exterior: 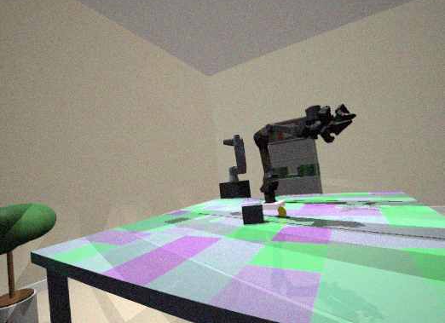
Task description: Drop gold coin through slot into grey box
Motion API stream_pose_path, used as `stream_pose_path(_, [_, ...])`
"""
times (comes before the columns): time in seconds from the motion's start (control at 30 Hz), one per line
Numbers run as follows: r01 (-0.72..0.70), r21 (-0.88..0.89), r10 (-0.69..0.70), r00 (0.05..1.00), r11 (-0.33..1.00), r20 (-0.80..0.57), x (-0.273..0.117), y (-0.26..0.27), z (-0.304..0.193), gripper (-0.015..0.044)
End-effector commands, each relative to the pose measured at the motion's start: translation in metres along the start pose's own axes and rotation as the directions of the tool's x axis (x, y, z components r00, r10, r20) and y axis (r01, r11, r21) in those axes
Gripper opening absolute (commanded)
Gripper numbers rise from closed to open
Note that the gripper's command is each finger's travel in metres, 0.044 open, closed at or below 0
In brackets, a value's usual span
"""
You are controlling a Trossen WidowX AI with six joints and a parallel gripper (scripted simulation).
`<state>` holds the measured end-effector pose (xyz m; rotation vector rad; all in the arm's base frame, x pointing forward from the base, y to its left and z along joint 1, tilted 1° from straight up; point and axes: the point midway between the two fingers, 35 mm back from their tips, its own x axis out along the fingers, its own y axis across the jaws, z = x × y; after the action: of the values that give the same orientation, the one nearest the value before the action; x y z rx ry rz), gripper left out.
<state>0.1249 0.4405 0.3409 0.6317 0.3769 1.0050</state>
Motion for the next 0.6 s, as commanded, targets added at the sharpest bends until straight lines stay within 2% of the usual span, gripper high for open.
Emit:
stream_pose_path(0.0, [0.158, -0.289, -0.201, 0.972, 0.944, -0.124, 0.004, -0.070, -0.006, 0.0161])
stream_pose_path(0.1, [0.223, -0.468, -0.355, 0.910, 0.855, -0.215, -0.002, -0.123, -0.011, 0.0161])
stream_pose_path(0.23, [0.225, -0.638, -0.520, 0.791, 0.737, -0.322, -0.023, -0.182, -0.015, 0.0161])
stream_pose_path(0.4, [0.128, -0.765, -0.672, 0.583, 0.631, -0.457, -0.066, -0.245, -0.020, 0.0161])
stream_pose_path(0.57, [-0.035, -0.782, -0.733, 0.322, 0.623, -0.599, -0.125, -0.288, -0.028, 0.0161])
